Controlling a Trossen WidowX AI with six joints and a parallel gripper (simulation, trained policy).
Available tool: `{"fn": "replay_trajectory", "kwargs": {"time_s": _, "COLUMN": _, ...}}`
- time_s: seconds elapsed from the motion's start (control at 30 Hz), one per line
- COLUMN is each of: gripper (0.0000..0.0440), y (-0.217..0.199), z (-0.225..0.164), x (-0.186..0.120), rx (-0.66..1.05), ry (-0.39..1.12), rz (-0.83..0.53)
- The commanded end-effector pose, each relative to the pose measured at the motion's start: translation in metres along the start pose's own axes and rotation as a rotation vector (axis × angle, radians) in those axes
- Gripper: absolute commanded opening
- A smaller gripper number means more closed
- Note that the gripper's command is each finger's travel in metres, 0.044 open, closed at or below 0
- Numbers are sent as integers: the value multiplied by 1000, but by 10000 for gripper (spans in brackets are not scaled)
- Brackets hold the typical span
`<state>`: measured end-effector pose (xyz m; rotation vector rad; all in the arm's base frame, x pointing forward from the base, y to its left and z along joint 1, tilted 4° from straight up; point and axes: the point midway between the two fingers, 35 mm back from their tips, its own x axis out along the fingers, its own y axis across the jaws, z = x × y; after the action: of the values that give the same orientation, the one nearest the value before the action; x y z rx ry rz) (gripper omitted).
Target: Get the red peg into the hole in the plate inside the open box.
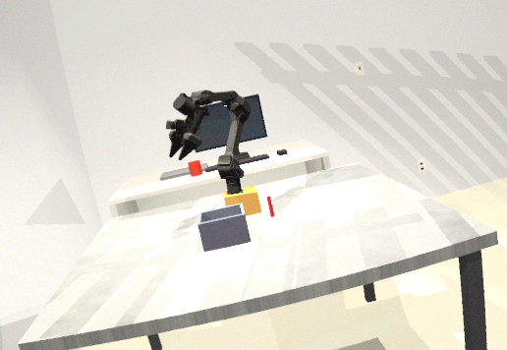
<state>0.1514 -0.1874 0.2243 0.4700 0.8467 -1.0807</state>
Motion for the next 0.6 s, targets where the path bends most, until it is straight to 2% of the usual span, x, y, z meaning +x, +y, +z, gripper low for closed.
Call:
{"fn": "replay_trajectory", "kwargs": {"time_s": 0.0, "gripper": 440, "y": 27, "z": -11, "x": -6, "rx": -32, "ry": 32, "rz": 48}}
{"fn": "replay_trajectory", "kwargs": {"time_s": 0.57, "gripper": 440, "y": 115, "z": -94, "x": -36, "rx": -164, "ry": 207, "rz": 177}}
